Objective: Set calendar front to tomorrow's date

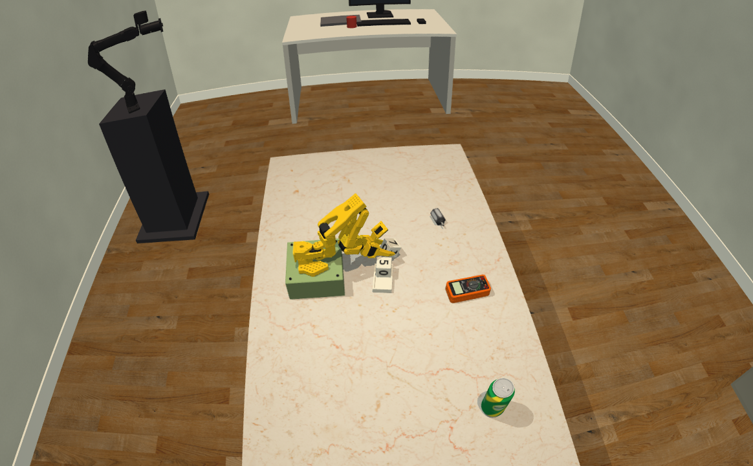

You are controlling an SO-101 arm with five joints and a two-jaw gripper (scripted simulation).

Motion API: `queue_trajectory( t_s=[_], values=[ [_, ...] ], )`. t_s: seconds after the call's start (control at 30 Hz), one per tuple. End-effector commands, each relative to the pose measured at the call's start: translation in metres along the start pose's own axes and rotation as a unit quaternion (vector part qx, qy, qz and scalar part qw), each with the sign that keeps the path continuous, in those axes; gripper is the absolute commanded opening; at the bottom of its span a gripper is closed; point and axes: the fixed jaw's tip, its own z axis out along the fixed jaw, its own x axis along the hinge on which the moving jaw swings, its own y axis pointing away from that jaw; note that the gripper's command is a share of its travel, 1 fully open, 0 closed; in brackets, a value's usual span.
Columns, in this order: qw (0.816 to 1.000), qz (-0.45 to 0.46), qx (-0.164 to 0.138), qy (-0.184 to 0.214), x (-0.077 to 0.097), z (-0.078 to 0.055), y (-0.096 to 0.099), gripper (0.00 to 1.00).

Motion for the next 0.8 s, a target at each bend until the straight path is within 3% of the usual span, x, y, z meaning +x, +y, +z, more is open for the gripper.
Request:
queue_trajectory(
  t_s=[0.0,0.77],
  values=[
    [1.0,0.004,-0.004,-0.007,-0.0014,0.0002,0.0022,0.26],
    [1.0,0.004,-0.004,-0.007,-0.0014,0.0002,0.0022,0.32]
  ],
)
